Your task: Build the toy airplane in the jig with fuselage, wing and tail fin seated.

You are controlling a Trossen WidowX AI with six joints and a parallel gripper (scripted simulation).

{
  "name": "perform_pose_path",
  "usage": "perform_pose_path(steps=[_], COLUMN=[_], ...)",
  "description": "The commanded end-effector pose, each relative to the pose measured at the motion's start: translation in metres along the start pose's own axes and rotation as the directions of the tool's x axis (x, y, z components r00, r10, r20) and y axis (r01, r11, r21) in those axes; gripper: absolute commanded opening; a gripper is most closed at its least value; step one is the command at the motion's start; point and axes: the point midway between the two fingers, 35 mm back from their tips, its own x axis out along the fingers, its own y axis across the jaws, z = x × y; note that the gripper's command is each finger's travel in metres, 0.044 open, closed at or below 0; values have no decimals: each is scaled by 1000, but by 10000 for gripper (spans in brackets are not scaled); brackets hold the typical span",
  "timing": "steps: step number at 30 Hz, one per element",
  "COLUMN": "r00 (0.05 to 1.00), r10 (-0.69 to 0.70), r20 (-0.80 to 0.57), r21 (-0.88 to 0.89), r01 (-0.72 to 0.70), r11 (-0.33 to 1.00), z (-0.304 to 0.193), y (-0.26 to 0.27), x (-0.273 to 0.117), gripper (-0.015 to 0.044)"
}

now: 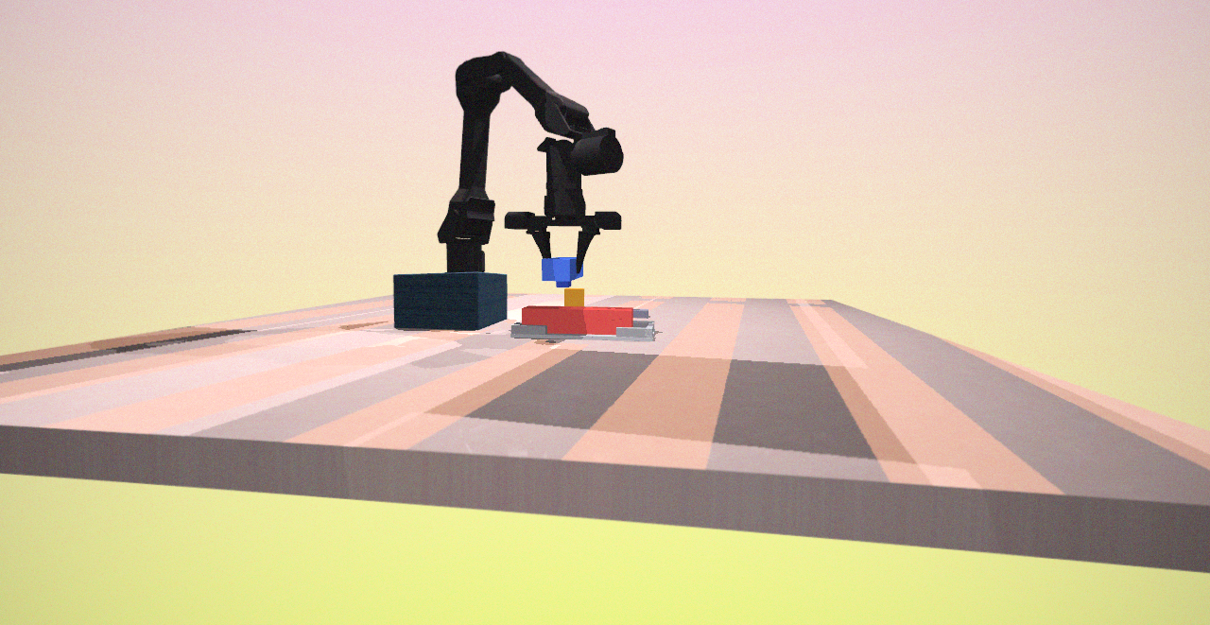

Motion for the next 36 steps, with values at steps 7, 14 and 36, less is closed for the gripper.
perform_pose_path(steps=[7,14,36], r00=[1000,1000,1000], r10=[2,2,-1], r20=[-2,-2,-1], r21=[-4,-4,-2], r01=[-2,-2,1], r11=[1000,1000,1000], z=[-1,-1,-1], y=[0,0,0], x=[13,25,38], gripper=[195,195,83])
